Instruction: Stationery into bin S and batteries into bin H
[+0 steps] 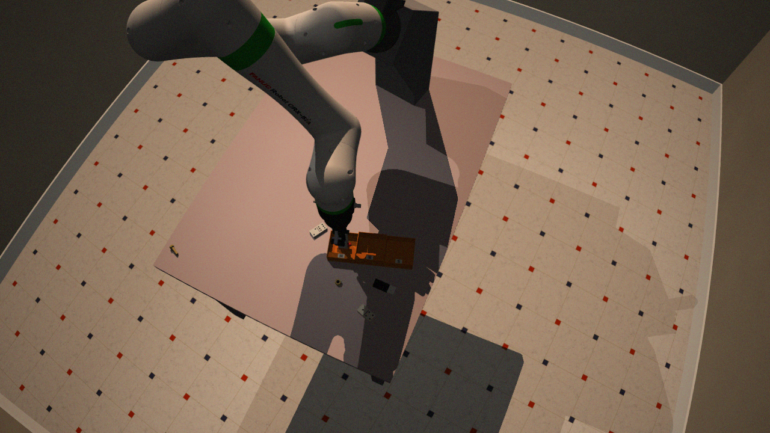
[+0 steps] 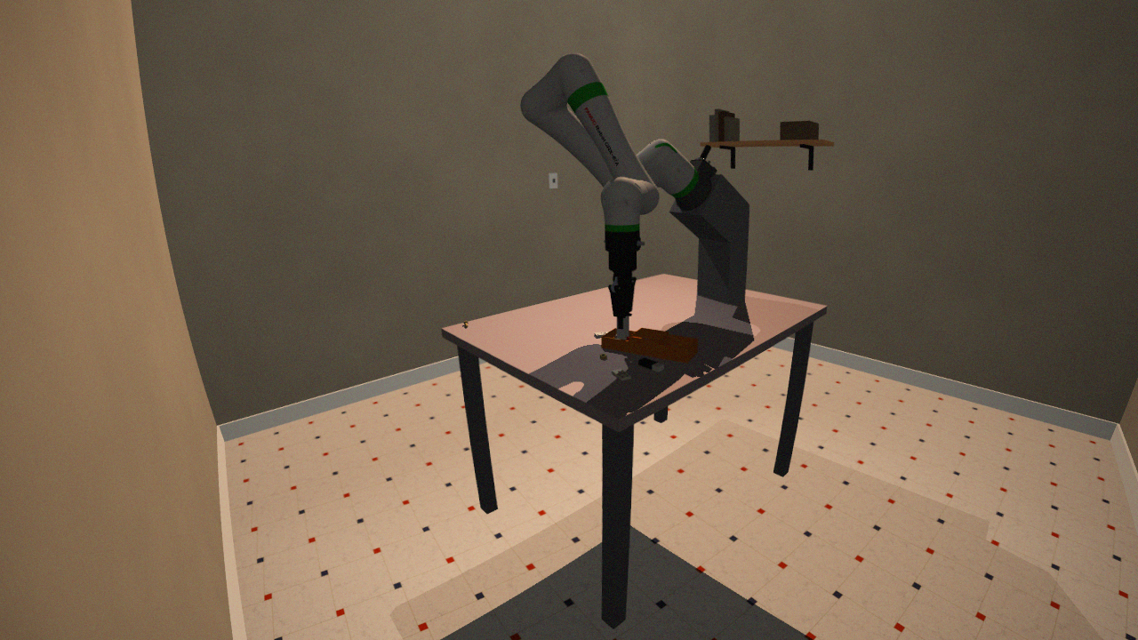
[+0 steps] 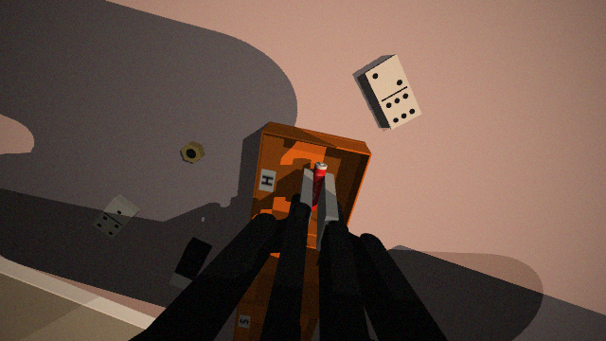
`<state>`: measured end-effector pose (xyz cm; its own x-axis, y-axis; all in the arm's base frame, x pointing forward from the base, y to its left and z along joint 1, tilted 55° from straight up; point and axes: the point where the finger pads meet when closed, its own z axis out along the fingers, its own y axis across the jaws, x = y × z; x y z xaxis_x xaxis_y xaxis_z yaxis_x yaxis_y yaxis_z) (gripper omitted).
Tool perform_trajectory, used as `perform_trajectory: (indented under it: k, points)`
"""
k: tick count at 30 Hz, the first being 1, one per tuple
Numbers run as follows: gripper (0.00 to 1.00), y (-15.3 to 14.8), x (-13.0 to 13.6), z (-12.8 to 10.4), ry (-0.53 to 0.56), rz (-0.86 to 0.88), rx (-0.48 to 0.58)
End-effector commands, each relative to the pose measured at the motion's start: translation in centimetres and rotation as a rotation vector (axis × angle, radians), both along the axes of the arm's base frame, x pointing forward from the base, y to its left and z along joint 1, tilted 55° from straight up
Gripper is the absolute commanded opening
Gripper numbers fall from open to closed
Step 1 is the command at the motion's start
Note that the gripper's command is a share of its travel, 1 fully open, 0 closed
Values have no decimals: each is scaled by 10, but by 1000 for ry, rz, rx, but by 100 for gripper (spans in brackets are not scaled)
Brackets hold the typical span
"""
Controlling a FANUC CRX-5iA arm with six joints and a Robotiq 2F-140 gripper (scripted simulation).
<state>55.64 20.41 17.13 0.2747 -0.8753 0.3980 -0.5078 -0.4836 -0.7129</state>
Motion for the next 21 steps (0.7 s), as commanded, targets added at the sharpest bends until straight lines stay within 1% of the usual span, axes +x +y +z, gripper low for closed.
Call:
perform_trajectory:
  k: [1,2,21]
  points:
    - [12,0,0,0,0,0,0]
    - [23,0,0,0,0,0,0]
    - [23,0,-2,2,0,0,0]
